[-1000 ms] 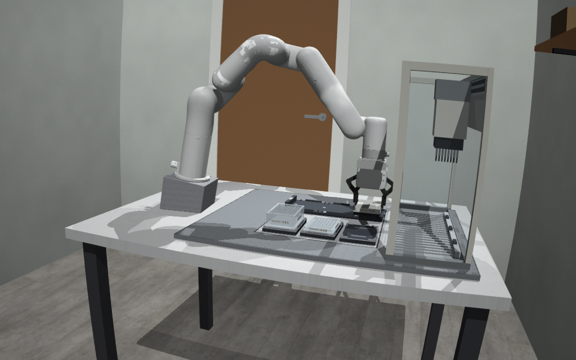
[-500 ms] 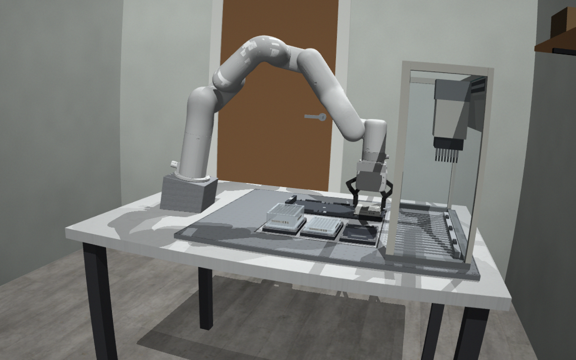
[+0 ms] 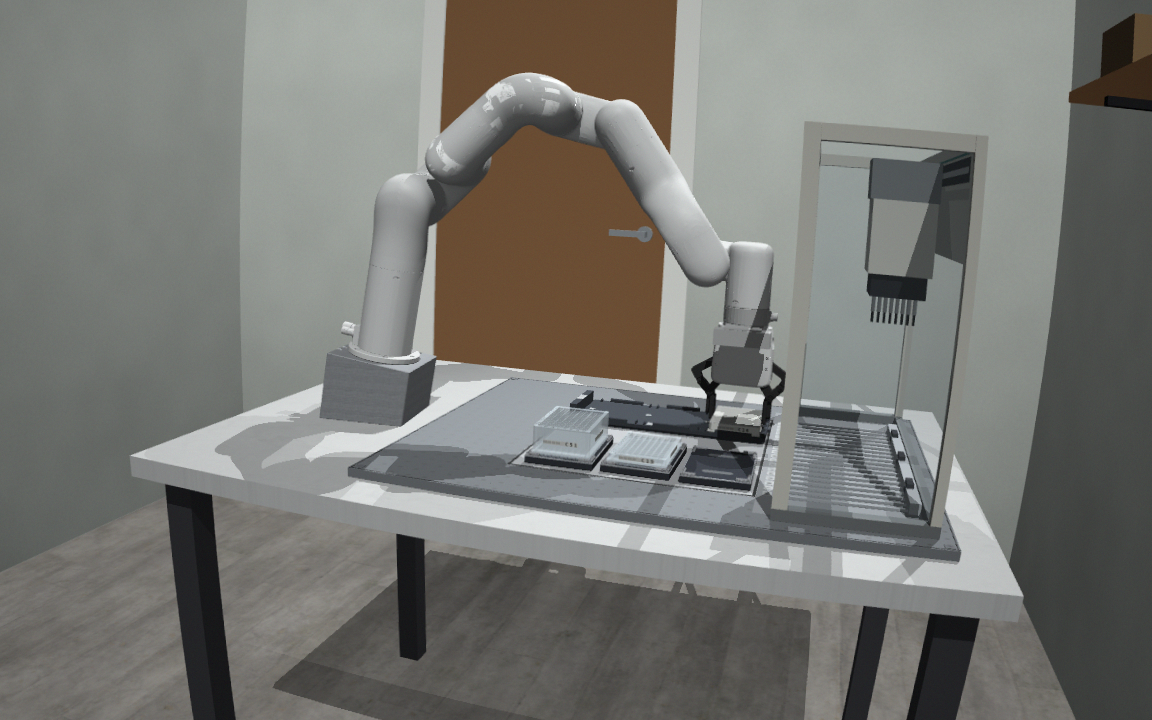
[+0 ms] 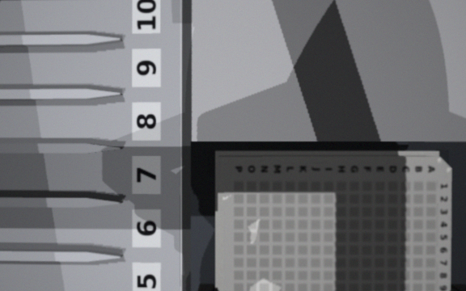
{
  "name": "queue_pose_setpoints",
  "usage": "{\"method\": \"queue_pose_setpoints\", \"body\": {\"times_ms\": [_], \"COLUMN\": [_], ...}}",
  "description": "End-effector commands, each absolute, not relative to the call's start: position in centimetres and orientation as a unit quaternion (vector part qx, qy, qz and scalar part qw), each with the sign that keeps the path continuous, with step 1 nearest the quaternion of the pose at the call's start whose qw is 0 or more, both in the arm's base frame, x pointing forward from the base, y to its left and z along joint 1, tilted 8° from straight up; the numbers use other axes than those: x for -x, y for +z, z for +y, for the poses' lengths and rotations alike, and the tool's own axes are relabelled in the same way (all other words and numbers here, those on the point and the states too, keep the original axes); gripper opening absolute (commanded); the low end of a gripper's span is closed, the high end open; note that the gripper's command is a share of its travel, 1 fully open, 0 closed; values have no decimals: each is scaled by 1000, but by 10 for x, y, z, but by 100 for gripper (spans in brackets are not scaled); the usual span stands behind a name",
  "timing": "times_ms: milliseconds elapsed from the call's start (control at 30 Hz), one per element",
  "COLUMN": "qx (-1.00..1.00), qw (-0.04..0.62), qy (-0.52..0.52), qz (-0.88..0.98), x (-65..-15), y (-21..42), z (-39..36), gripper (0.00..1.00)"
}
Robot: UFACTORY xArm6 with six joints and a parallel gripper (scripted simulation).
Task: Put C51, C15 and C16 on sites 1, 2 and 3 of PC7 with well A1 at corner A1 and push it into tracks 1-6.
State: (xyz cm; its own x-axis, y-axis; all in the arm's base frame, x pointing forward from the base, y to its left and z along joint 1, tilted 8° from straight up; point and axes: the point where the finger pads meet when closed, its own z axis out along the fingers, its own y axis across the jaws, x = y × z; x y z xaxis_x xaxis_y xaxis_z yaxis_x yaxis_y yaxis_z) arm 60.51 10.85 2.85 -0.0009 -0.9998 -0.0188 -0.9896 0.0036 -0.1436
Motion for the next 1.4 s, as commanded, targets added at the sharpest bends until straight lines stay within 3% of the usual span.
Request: {"method": "queue_pose_setpoints", "body": {"times_ms": [0,300,333,1367], "qx": [704,704,704,704], "qw": [60,60,60,60], "qy": [-46,-46,-46,-46], "qz": [706,706,706,706], "x": [-607,-607,-607,-607], "y": [31,31,30,30], "z": [109,109,109,109], "gripper": [0,0,100,100]}}
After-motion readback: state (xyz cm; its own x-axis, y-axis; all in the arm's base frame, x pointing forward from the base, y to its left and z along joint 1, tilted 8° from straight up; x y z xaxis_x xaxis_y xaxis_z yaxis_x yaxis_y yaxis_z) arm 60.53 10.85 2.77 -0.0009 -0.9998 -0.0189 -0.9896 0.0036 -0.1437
